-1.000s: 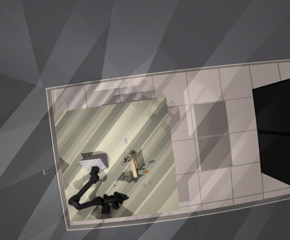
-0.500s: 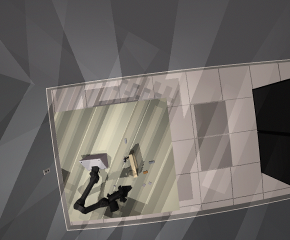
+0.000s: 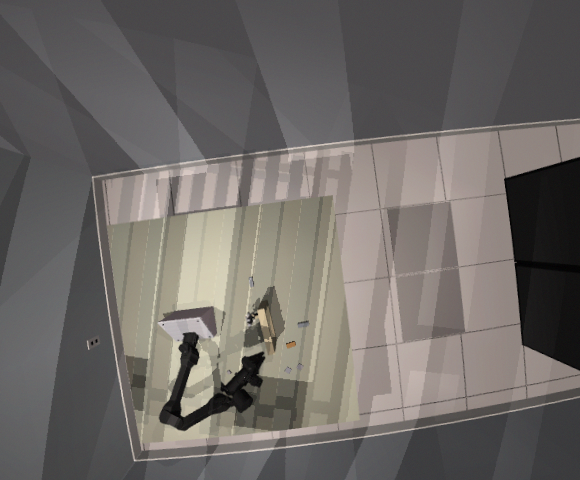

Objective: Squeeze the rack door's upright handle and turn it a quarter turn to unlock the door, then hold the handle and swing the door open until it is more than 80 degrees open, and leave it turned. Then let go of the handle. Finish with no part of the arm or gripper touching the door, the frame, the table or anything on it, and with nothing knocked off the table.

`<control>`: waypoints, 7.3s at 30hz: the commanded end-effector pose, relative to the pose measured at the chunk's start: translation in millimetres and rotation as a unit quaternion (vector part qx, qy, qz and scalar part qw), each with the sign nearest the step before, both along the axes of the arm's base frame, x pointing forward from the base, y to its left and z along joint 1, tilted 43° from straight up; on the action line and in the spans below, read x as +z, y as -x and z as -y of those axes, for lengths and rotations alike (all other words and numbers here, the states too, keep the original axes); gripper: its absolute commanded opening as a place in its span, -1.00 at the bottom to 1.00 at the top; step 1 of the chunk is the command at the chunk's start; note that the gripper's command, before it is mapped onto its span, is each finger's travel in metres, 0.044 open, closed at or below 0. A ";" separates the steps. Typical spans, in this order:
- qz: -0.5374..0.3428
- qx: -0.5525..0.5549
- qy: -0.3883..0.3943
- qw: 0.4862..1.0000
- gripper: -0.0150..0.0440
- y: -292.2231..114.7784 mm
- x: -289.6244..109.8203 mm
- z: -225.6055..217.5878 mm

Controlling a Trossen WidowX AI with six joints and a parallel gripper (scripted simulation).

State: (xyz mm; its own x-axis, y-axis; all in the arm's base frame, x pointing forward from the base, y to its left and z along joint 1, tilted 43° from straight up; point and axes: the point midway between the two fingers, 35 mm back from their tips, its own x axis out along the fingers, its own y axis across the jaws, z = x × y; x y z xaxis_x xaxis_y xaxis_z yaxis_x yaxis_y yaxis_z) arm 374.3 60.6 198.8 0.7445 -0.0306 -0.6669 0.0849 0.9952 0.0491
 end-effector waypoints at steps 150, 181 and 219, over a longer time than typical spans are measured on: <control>-0.508 0.481 0.498 0.512 -0.44 41.4 -184.8 -18.7; -0.488 0.650 0.495 0.308 0.48 41.4 -184.8 -18.7; -0.405 -0.061 0.354 0.841 0.48 41.4 -184.7 -18.7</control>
State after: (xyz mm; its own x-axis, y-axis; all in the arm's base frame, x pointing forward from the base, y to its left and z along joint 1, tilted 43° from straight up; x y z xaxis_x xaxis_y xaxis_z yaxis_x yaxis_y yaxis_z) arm 332.9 80.3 13.7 0.0155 -0.6730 -0.7395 -0.2082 0.7212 -0.6607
